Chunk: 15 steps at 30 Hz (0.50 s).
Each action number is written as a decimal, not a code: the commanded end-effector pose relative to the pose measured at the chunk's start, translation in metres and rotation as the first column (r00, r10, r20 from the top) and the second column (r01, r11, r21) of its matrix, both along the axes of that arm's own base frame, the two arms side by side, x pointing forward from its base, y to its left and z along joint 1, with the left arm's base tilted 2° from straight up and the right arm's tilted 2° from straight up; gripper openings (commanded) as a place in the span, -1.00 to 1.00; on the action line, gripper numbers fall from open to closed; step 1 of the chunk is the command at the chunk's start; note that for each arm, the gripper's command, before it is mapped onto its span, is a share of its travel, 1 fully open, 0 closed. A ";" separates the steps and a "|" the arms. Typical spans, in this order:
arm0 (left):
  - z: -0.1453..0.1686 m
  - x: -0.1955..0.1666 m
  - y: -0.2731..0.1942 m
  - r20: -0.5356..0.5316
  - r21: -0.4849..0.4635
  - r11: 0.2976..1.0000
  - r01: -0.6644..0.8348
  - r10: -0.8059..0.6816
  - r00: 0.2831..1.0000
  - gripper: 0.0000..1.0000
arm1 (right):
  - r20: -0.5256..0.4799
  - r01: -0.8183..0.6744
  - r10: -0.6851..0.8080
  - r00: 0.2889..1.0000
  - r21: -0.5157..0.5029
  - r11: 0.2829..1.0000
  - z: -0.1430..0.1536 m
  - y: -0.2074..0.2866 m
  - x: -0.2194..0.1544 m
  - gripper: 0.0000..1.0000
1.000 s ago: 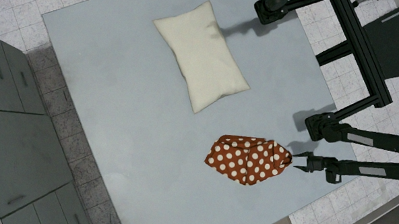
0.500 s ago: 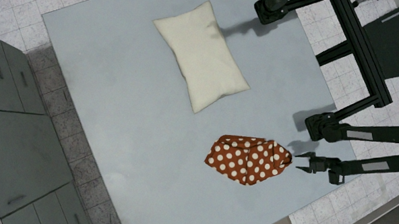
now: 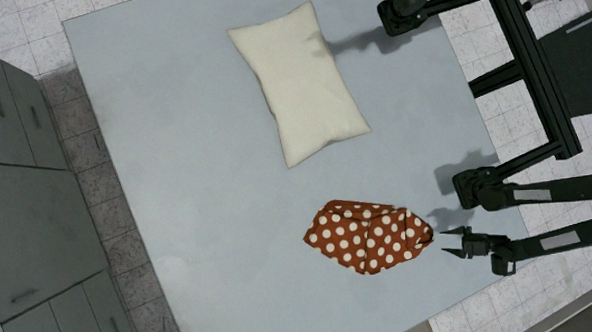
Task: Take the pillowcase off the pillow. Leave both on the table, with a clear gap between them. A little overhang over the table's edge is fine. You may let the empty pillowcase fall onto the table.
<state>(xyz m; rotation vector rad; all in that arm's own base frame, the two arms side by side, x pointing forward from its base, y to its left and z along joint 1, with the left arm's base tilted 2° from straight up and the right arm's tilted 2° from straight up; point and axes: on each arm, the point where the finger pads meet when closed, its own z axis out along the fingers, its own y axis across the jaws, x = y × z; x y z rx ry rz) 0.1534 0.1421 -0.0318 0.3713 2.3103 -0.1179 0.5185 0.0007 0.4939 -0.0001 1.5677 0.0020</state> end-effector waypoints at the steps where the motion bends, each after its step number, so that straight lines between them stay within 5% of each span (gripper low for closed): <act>1: 0.005 0.009 0.020 -0.002 0.029 1.000 -0.004 0.004 1.000 0.19 | 0.038 -0.001 0.001 0.999 -0.010 1.000 0.018 -0.001 0.002 0.19; 15: 0.031 0.059 0.060 -0.047 0.105 0.994 -0.005 0.010 0.999 0.19 | 0.031 0.004 -0.004 1.000 -0.010 1.000 0.014 -0.004 0.004 0.19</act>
